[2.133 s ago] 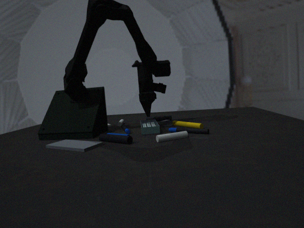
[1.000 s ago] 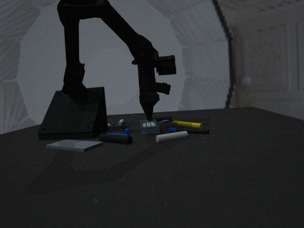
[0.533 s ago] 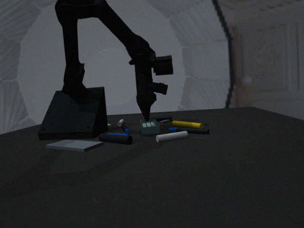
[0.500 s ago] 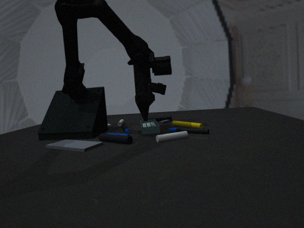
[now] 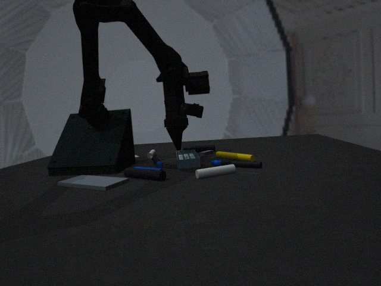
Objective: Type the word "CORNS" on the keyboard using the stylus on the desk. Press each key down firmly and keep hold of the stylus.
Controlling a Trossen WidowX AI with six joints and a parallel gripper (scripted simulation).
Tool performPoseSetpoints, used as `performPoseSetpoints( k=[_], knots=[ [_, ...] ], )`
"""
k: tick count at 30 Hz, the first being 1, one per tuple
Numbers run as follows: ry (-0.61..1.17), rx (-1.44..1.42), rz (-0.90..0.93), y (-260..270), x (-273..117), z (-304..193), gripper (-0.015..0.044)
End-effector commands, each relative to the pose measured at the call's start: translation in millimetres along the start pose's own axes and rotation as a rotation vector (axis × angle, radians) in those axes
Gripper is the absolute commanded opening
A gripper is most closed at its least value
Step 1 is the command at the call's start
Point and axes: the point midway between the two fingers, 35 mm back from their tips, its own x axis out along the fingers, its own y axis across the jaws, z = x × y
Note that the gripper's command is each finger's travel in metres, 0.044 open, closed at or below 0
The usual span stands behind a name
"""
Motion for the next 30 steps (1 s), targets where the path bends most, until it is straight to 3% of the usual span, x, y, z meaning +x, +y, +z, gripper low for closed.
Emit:
performPoseSetpoints(
  k=[1,19,25,30],
  knots=[
    [0.008,-0.019,0.006,47.5,1.6,-3.6,0.0000],
    [0.009,-0.018,0.004,56.2,1.8,-4.9,0.0000],
    [0.008,-0.019,0.007,56.6,-56.0,-3.8,0.0000],
    [0.008,-0.019,0.007,56.4,-58.6,-4.0,0.0000]
  ],
)
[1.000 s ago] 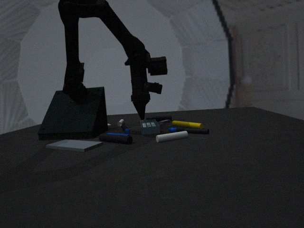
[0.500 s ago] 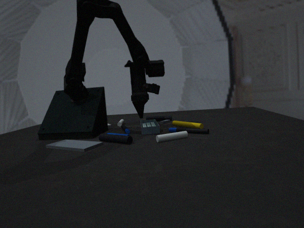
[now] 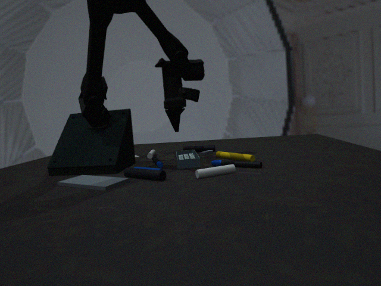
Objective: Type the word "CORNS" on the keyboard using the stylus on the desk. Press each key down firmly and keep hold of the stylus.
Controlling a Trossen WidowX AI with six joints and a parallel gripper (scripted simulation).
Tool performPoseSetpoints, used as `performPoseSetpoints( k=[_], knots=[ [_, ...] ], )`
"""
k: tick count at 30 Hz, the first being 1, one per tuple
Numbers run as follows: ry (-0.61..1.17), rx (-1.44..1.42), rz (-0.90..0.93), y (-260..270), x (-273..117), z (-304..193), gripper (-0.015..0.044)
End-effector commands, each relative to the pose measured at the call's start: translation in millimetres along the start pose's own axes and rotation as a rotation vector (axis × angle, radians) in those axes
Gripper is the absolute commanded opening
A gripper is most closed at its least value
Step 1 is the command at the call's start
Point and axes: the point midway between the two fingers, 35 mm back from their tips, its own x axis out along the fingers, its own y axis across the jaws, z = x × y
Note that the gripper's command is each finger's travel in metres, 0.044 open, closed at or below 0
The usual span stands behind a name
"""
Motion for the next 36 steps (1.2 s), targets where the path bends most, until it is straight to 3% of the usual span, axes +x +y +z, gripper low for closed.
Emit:
performPoseSetpoints(
  k=[1,7,11,15,26,32,36],
  knots=[
    [0.011,0.007,0.002,-1.7,-7.5,-2.9,0.0000],
    [0.008,0.005,0.001,-0.9,-2.4,-0.7,0.0000],
    [0.006,0.004,0.001,-1.3,-2.8,-0.6,0.0105],
    [0.007,0.004,0.001,-1.3,-2.7,-0.5,0.0000],
    [0.007,0.004,0.001,-1.3,-2.8,-0.5,0.0000],
    [0.099,0.119,0.034,-30.8,5.6,-8.3,0.0150],
    [0.245,0.306,0.085,-76.0,17.9,-29.3,0.0150]
  ],
)
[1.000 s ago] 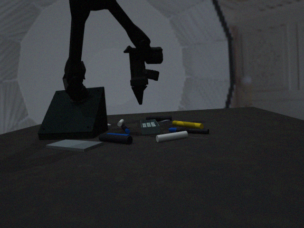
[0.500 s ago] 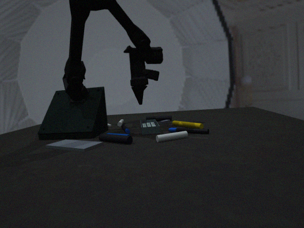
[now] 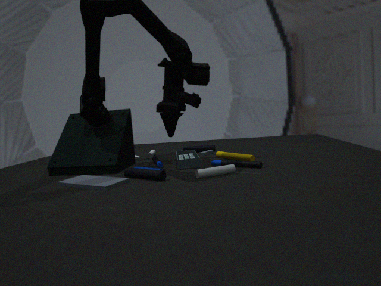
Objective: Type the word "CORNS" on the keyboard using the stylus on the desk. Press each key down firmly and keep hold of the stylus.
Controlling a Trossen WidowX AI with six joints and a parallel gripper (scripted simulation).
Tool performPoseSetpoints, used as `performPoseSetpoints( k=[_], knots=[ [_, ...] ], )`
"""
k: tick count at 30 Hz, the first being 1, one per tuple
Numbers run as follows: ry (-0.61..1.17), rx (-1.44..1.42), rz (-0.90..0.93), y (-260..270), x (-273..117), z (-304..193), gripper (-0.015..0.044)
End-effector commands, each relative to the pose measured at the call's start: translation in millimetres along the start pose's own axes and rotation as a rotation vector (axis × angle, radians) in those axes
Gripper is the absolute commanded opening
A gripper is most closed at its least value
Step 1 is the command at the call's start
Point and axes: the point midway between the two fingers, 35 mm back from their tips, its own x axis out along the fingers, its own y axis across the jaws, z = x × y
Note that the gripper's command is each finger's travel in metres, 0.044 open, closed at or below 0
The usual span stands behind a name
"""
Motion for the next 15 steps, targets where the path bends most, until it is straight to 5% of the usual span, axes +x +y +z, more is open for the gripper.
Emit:
performPoseSetpoints(
  k=[1,8,15],
  knots=[
    [0.141,0.204,0.057,-49.5,11.1,-13.1,0.0150],
    [0.367,0.507,0.128,-115.4,25.5,-53.0,0.0150],
    [0.373,0.515,0.130,-118.7,25.5,-53.2,0.0150]
  ],
)
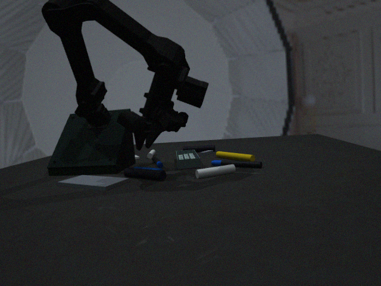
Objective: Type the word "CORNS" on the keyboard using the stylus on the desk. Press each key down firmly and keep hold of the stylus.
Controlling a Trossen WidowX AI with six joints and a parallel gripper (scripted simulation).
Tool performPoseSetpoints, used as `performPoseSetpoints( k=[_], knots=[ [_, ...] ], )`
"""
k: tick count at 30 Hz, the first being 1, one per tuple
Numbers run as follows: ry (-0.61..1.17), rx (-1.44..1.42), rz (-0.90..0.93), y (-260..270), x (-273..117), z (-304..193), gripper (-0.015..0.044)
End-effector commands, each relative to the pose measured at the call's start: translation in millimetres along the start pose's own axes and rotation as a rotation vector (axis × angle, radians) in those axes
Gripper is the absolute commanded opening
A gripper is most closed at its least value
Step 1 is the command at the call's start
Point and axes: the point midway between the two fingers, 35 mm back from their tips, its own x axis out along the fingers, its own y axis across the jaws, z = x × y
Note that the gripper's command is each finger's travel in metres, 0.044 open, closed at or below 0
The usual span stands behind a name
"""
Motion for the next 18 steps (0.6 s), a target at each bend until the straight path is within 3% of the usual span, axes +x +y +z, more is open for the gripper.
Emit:
performPoseSetpoints(
  k=[1,18],
  knots=[
    [0.016,0.030,0.011,-6.3,-0.5,-1.1,0.0150],
    [0.015,0.030,0.010,-8.0,7.2,6.2,0.0150]
  ],
)
